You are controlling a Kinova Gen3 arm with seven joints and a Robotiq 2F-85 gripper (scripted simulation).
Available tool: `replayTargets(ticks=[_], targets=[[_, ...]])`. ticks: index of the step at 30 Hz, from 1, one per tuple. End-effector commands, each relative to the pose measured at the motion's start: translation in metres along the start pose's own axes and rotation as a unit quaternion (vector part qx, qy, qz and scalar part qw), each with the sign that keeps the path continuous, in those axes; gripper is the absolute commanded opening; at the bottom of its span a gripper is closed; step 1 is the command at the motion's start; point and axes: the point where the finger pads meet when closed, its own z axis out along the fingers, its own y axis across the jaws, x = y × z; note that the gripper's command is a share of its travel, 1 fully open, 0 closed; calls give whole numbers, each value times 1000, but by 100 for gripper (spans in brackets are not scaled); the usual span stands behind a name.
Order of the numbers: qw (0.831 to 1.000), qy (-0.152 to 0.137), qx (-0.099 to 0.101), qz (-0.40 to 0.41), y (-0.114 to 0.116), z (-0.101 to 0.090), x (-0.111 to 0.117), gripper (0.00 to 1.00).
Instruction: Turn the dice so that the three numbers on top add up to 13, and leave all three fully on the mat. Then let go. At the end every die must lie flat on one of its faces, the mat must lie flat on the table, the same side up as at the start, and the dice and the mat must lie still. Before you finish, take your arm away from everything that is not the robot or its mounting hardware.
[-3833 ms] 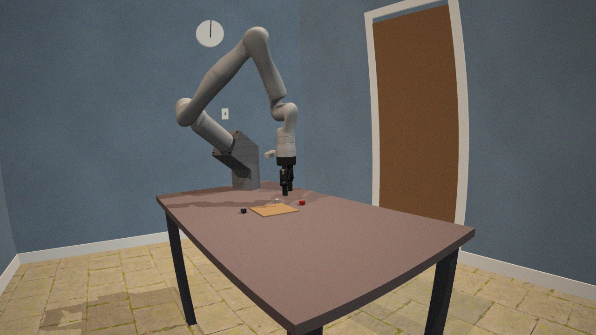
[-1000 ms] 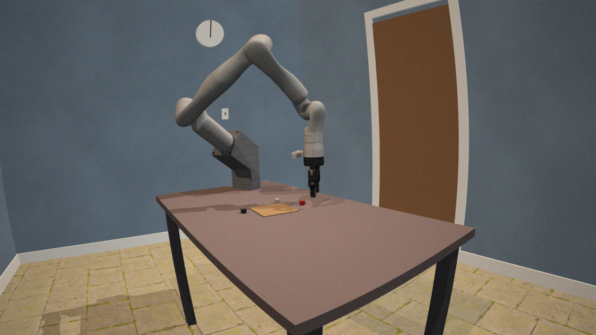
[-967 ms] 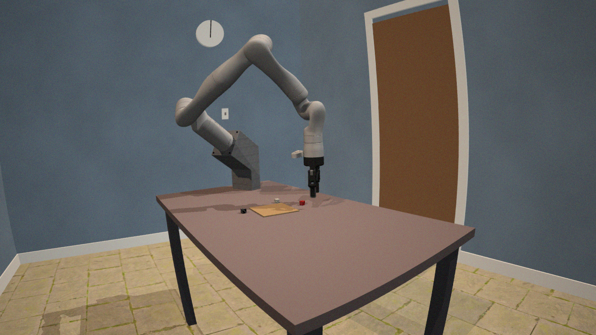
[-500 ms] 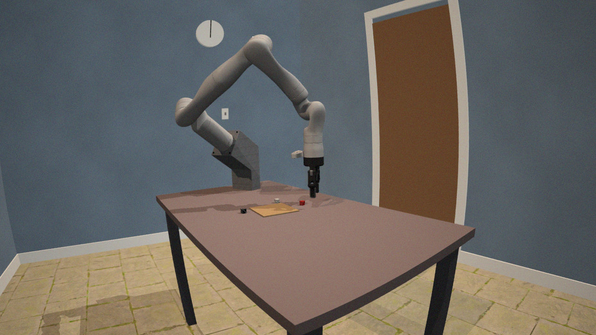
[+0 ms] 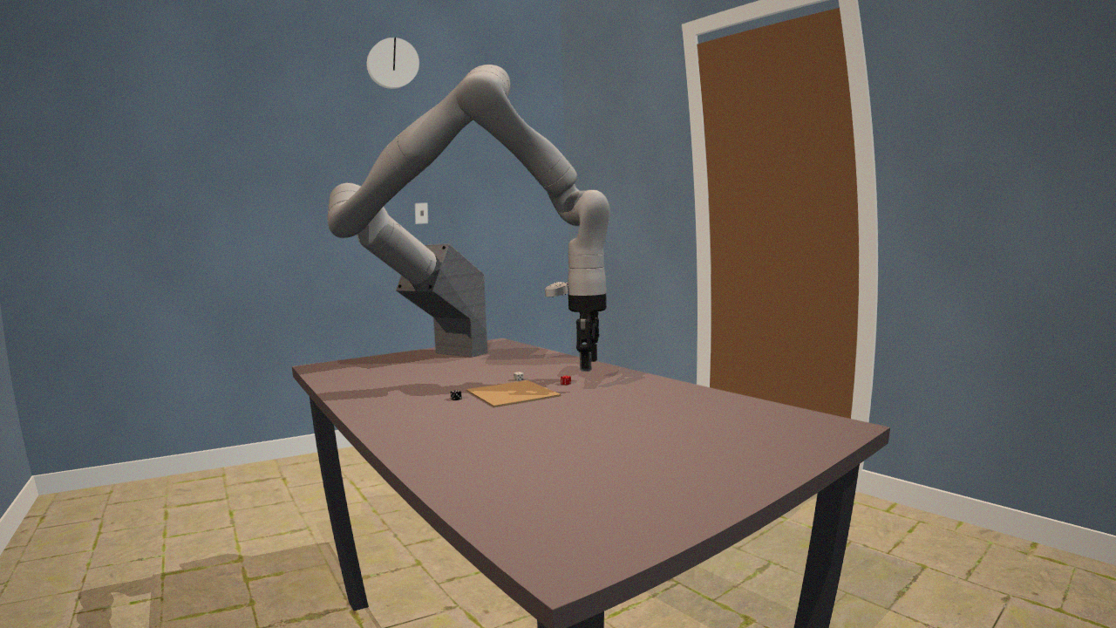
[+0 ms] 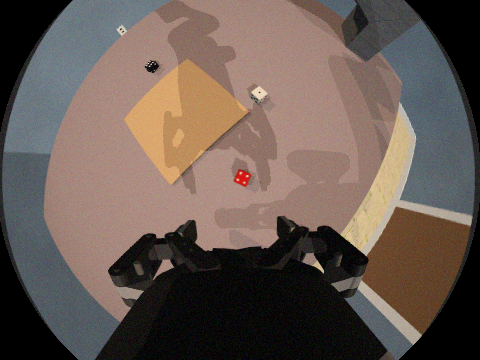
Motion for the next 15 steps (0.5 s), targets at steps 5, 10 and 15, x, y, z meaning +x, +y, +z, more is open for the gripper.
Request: replayTargets(ticks=[5, 10, 15], targets=[[1000, 1, -1, -4, 1, -2, -1, 100], [1000, 1, -1, -4, 1, -13, -1, 100], [1000, 1, -1, -4, 1, -51, -1, 100]])
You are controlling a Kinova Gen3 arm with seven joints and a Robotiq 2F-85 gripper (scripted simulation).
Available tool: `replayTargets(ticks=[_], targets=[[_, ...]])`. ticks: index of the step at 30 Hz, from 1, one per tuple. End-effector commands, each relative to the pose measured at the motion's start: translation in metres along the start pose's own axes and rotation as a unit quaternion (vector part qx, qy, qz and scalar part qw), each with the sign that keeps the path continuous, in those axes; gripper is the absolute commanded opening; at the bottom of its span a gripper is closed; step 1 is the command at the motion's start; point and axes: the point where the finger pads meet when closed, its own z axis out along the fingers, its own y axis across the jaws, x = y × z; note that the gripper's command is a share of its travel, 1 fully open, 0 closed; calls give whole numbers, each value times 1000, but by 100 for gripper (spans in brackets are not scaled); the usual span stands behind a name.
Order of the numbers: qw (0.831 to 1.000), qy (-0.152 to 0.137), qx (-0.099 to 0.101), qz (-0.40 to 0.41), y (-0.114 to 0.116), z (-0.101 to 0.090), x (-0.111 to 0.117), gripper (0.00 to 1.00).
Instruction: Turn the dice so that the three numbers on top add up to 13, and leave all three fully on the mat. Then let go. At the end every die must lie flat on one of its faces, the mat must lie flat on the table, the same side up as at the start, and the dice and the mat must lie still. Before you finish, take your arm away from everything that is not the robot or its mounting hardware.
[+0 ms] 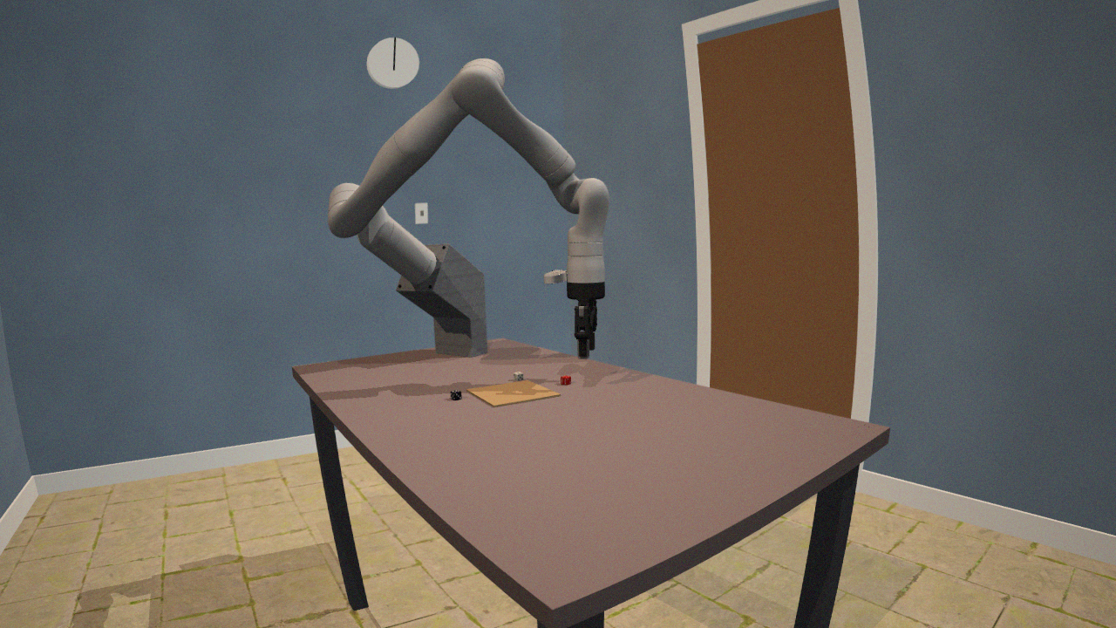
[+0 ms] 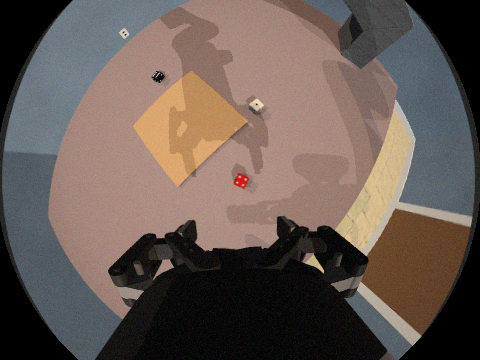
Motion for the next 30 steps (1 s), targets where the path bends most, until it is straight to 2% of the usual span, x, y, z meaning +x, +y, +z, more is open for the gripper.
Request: replayTargets(ticks=[1, 7, 13, 30], targets=[[1000, -7, -3, -2, 0, -36, -4, 100], [1000, -7, -3, -2, 0, -79, -4, 100], [1000, -7, -3, -2, 0, -90, -4, 100], [1000, -6, -2, -12, -5, -90, 1, 100]])
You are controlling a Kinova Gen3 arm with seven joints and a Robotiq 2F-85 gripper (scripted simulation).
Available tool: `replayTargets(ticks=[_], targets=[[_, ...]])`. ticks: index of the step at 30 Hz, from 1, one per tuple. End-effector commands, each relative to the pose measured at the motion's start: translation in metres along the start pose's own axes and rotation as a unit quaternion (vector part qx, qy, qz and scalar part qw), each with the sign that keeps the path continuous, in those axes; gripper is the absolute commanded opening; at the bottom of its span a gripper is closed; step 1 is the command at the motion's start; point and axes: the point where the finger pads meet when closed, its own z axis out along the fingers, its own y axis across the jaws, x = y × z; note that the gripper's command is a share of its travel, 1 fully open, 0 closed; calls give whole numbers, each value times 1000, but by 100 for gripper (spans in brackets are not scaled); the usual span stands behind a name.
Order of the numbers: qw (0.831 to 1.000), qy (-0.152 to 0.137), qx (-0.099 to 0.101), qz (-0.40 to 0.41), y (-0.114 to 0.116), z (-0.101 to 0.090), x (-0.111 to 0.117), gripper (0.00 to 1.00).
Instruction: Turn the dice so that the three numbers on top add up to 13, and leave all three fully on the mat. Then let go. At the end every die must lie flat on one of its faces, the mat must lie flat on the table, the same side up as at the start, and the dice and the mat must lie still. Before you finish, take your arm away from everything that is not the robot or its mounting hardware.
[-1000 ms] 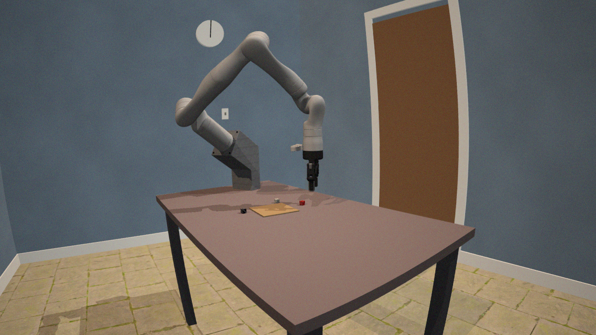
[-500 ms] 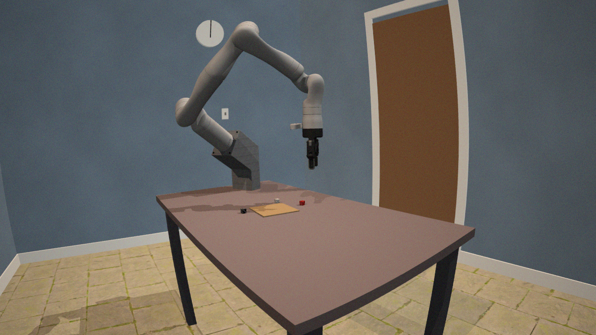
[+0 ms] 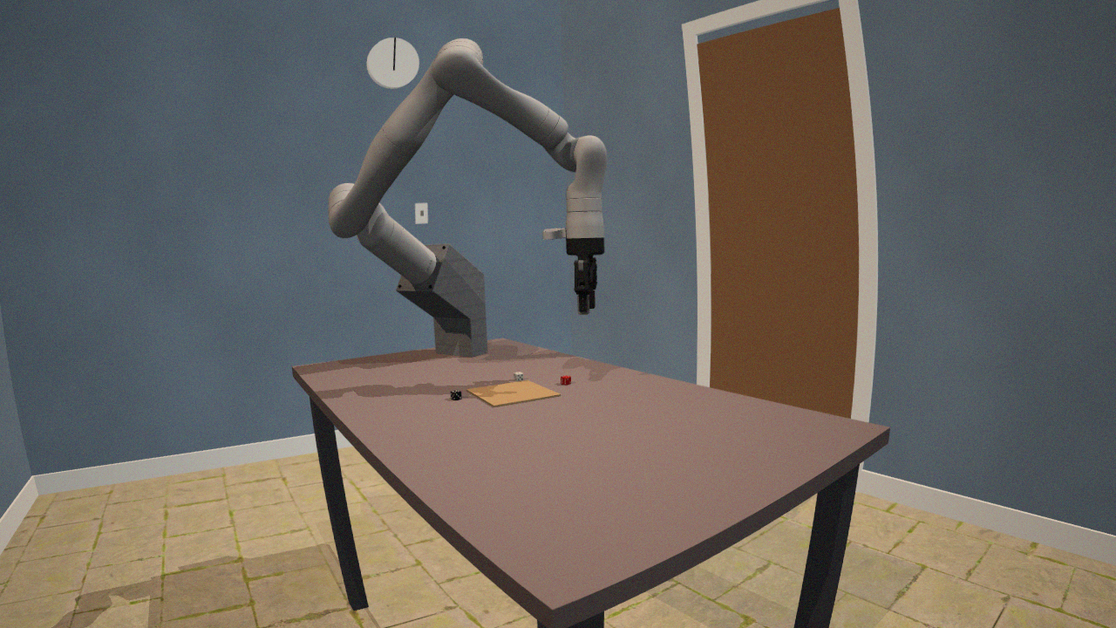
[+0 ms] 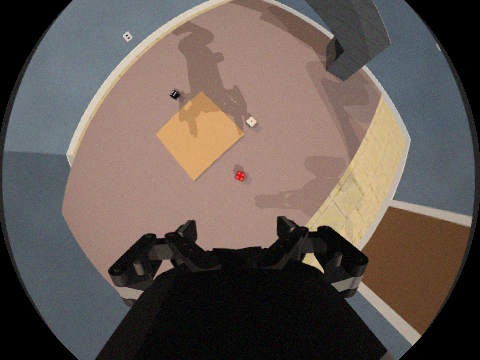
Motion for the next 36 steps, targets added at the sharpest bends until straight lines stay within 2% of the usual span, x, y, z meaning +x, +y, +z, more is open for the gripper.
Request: replayTargets(ticks=[1, 6, 11, 13, 19, 25, 28, 36], targets=[[1000, -1, 0, -18, -6, -3, 5, 100], [997, 2, 6, -81, -33, -2, 34, 100], [982, 7, 10, -189, -71, 0, 86, 100], [982, 7, 10, -189, -71, 0, 86, 100], [942, 7, 7, -337, -109, 5, 161, 100], [897, 1, 2, -442, -125, 9, 219, 100], [884, -1, 0, -468, -128, 10, 234, 100], [878, -2, 0, -478, -129, 11, 240, 100]])
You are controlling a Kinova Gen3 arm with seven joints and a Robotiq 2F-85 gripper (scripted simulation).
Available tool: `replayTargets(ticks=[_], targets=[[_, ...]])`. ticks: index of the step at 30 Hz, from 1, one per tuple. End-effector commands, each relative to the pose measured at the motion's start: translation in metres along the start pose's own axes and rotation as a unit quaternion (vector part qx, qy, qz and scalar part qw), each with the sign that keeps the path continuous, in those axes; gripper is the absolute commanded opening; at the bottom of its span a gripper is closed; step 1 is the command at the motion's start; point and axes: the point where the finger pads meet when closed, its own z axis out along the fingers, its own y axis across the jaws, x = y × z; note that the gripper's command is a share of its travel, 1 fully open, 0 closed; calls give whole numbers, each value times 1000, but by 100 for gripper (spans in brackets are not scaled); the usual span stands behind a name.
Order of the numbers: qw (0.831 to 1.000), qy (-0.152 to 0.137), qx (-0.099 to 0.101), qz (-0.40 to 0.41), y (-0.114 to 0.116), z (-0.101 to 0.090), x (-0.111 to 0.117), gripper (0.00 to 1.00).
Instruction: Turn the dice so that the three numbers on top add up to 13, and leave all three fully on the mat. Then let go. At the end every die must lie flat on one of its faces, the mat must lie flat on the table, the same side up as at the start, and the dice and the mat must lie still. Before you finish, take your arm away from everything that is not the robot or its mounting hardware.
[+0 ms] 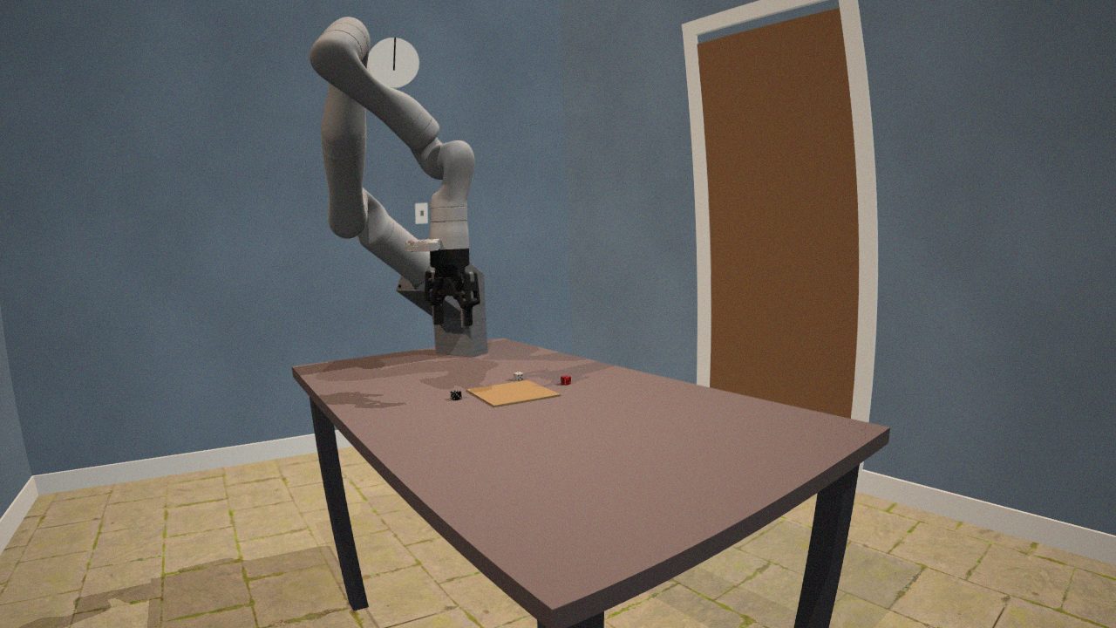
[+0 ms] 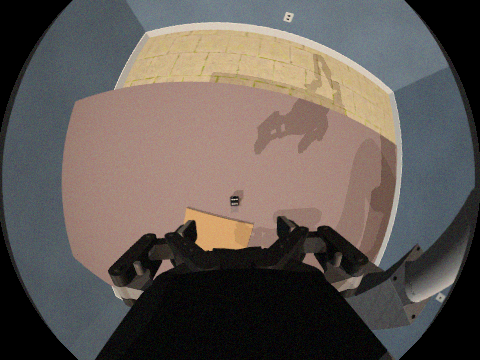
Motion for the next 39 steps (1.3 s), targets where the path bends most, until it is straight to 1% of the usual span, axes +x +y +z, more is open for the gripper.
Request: replayTargets(ticks=[1, 15, 17, 22, 25, 26, 39], targets=[[1000, -5, 2, -6, -1, 0, 2, 100], [1000, -5, 3, -6, -1, 2, 2, 100], [1000, -4, 4, -5, -3, 11, 3, 100], [1000, -5, 3, -6, -4, 47, 3, 100], [1000, -5, 2, -6, -3, 52, 3, 100], [1000, -5, 2, -6, -3, 52, 3, 31], [1000, -5, 2, -6, -3, 52, 3, 31]])
